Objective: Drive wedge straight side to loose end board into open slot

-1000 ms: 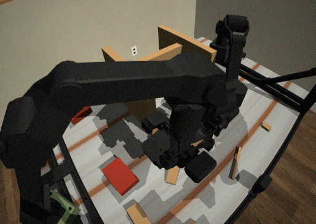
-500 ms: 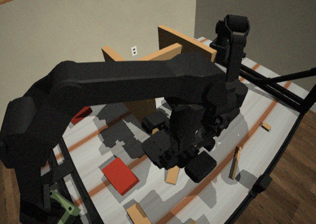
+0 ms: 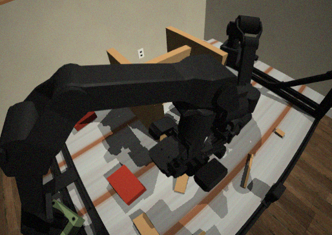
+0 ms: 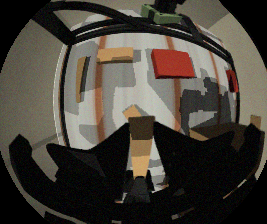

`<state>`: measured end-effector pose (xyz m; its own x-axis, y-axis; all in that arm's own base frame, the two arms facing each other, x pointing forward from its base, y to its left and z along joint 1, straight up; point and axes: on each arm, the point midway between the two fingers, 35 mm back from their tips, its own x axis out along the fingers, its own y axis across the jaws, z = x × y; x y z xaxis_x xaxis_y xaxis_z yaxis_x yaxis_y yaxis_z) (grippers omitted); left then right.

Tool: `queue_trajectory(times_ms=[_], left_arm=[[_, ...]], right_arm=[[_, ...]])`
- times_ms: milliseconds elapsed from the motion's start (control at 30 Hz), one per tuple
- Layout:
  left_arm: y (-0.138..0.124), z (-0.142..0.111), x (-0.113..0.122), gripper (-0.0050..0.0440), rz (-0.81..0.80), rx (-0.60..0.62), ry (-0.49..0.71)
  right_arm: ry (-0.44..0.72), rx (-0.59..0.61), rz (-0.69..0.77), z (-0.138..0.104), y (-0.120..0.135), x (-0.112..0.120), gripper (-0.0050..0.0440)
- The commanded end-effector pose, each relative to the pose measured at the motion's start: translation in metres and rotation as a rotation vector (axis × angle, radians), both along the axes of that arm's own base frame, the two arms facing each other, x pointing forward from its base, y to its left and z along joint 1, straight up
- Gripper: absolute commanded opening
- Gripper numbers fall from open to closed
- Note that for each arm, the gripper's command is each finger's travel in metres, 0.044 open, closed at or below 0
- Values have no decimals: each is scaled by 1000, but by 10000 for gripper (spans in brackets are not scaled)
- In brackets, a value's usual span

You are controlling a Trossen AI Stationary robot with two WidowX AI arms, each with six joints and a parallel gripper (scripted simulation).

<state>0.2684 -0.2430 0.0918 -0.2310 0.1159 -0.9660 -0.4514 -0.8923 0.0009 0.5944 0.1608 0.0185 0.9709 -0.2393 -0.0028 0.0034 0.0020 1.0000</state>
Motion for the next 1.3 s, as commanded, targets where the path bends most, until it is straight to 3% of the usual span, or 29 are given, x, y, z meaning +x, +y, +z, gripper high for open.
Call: queue_trajectory(times_ms=[0, 233, 300, 467, 600, 800, 1033, 1267], left_arm=[[0, 0, 0, 168, -2, 1, 0], [0, 0, 0, 336, -2, 1, 0], [0, 0, 0, 336, -2, 1, 0], [0, 0, 0, 440, -2, 1, 0], [3, 4, -7, 440, -2, 1, 0], [32, 26, -64, 440, -2, 1, 0], [36, 27, -71, 440, -2, 1, 0], [36, 27, -71, 440, -2, 1, 0]], right_arm=[[-8, 3, -2, 2, -1, 0, 0], [-8, 3, -2, 2, -1, 0, 0], [-8, 3, -2, 2, -1, 0, 0], [-8, 3, -2, 2, -1, 0, 0], [-8, 3, -2, 2, -1, 0, 0], [-8, 3, -2, 2, -1, 0, 0], [-3, -16, -2, 2, -1, 1, 0], [47, -214, -2, 2, -1, 1, 0]])
